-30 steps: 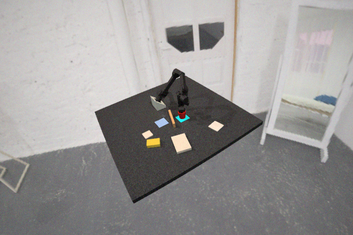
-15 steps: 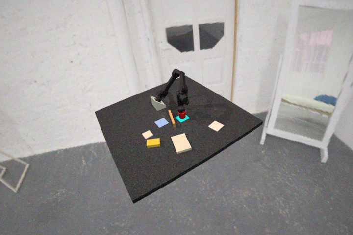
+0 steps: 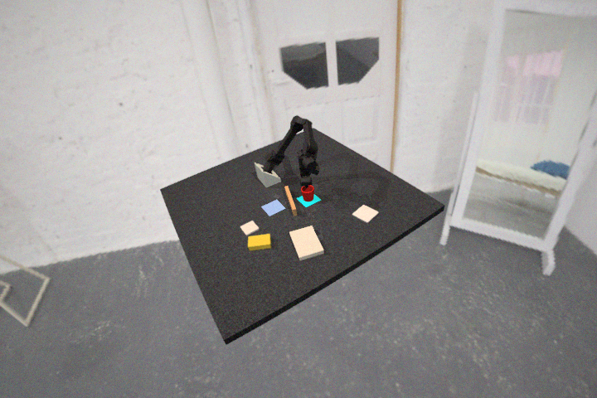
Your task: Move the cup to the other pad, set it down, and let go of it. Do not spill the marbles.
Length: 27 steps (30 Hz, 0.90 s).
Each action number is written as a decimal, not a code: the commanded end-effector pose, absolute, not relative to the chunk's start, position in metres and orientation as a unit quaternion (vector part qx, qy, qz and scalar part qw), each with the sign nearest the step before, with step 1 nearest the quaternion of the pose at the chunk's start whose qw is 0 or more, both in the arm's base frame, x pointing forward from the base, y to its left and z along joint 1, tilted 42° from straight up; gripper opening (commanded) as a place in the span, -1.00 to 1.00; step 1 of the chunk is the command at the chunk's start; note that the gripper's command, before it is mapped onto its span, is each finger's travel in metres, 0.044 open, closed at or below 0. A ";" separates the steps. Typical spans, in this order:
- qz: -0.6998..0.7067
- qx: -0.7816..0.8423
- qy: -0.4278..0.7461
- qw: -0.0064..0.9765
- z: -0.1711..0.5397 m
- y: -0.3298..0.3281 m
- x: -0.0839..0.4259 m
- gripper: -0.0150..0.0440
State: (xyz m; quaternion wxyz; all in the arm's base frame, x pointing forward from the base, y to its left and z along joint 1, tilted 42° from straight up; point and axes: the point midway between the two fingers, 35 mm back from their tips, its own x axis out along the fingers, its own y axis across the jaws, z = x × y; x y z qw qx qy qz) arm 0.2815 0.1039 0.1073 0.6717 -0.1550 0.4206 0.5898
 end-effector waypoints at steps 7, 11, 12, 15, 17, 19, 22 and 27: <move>0.589 -0.158 0.418 0.673 0.120 0.092 0.283 -0.06; 0.589 -0.157 0.418 0.673 0.123 0.089 0.281 -0.06; 0.589 -0.157 0.418 0.673 0.123 0.088 0.281 -0.06; 0.590 -0.152 0.421 0.672 0.120 0.091 0.280 0.12; 0.590 -0.152 0.421 0.672 0.120 0.091 0.280 0.30; 0.590 -0.152 0.421 0.672 0.120 0.091 0.280 0.48; 0.590 -0.153 0.421 0.672 0.120 0.091 0.280 0.74; 0.589 -0.154 0.421 0.672 0.128 0.083 0.281 1.00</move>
